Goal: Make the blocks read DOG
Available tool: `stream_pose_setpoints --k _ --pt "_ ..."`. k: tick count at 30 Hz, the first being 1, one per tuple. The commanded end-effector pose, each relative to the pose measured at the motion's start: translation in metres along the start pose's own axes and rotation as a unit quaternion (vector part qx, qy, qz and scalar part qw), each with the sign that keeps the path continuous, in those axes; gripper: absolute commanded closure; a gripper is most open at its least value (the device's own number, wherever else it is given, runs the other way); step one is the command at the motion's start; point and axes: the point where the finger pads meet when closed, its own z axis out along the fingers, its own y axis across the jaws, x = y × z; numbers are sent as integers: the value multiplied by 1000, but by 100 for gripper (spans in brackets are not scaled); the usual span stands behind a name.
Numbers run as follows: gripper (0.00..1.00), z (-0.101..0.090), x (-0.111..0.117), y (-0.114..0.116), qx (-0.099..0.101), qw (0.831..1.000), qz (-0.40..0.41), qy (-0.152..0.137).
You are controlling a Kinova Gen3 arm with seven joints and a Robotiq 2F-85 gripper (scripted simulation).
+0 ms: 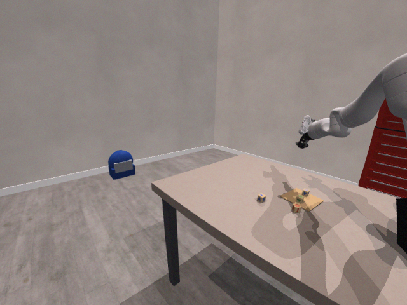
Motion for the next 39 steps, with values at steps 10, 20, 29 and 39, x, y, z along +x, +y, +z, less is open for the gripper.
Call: stream_pose_setpoints --k 10,20,29,39 --pt "0 0 0 0 0 1000 1 0" --pt "0 0 0 0 1 1000 1 0" --pt "0 -16 9 -19 45 999 3 -15" --pt "0 -57 32 -66 157 986 5 -48"
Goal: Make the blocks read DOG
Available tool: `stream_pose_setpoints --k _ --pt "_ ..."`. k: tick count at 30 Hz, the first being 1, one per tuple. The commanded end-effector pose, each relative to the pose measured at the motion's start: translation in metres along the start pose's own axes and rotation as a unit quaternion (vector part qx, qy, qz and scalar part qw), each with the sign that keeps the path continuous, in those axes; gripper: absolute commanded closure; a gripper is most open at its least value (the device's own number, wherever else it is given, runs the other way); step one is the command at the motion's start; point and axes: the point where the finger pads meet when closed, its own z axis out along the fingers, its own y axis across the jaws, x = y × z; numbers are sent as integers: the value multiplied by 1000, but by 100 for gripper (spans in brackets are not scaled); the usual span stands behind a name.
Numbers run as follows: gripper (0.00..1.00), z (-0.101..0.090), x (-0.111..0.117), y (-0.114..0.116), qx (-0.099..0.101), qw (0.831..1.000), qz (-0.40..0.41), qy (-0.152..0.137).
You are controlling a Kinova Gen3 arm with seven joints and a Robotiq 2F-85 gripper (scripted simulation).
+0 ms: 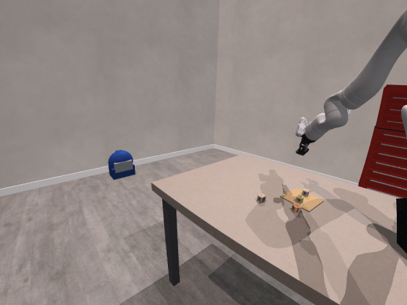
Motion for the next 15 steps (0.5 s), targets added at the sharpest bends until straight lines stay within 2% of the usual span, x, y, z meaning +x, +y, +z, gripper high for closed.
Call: stream_pose_setpoints --k 1,6,10,12,14,15 --pt "0 -21 24 -23 63 998 21 5" --pt "0 -45 40 -63 147 989 20 -18" --pt "0 -64 52 -98 216 975 19 -38" --pt "0 -64 52 -98 216 975 19 -38" --pt "0 -80 63 -124 269 961 19 -53" --pt "0 -85 66 -133 287 956 19 -58"
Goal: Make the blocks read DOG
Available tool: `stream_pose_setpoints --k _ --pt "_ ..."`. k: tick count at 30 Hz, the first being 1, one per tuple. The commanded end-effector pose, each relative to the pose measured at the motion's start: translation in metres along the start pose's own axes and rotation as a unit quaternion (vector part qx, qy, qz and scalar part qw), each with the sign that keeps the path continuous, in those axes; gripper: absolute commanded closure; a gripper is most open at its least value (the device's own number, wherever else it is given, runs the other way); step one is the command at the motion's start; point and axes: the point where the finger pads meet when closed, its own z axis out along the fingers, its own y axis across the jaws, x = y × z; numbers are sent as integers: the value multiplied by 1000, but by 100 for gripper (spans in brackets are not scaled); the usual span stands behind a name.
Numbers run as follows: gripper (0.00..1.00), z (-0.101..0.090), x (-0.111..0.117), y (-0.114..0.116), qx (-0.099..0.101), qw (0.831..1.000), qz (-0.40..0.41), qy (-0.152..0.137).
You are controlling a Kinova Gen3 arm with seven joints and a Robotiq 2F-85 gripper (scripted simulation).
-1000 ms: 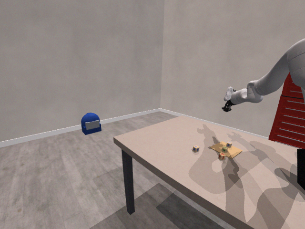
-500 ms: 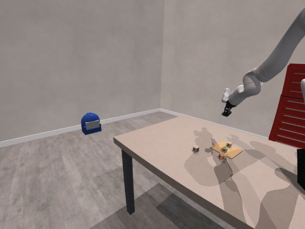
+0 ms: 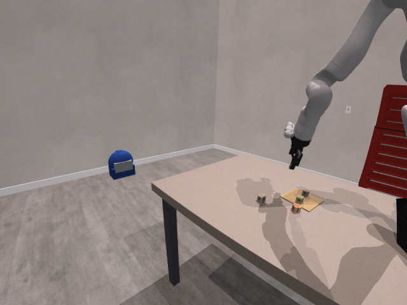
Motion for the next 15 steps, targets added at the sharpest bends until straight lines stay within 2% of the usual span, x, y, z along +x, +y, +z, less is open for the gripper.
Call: stream_pose_setpoints --k 1,4,8,12,15 --pt "0 -5 19 -24 67 998 19 -5" --pt "0 -8 29 -56 123 992 19 -21" --pt "0 -10 39 -88 181 983 19 -37" --pt "0 -11 45 -109 216 975 19 -47" --pt "0 -12 46 -112 222 974 19 -49"
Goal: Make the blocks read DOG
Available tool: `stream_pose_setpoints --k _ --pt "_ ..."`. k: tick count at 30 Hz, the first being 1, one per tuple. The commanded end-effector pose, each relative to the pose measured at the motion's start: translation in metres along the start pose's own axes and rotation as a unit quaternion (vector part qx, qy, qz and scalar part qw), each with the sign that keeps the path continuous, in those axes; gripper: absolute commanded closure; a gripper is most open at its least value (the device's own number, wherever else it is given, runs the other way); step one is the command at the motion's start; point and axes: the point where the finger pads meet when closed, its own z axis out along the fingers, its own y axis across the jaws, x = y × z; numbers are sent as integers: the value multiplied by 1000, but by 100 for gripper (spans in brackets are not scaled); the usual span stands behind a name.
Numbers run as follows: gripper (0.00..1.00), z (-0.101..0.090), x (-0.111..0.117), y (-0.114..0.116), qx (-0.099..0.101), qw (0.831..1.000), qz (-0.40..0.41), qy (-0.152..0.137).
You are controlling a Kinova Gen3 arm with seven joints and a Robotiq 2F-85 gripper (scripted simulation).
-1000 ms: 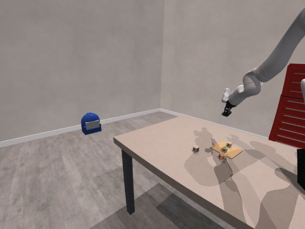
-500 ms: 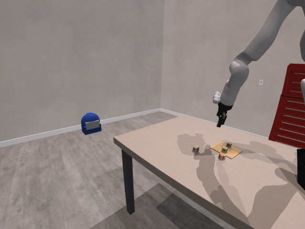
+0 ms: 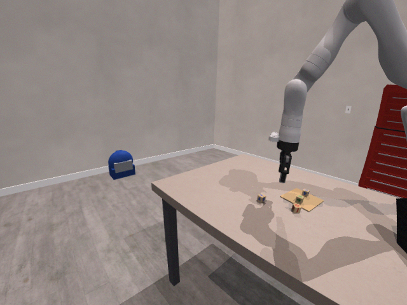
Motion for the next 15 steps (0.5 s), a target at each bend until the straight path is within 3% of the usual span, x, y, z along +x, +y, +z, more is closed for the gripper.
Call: stream_pose_setpoints --k 1,15 --pt "0 3 3 3 12 1000 10 -3" --pt "0 4 5 -1 20 1000 11 -5"
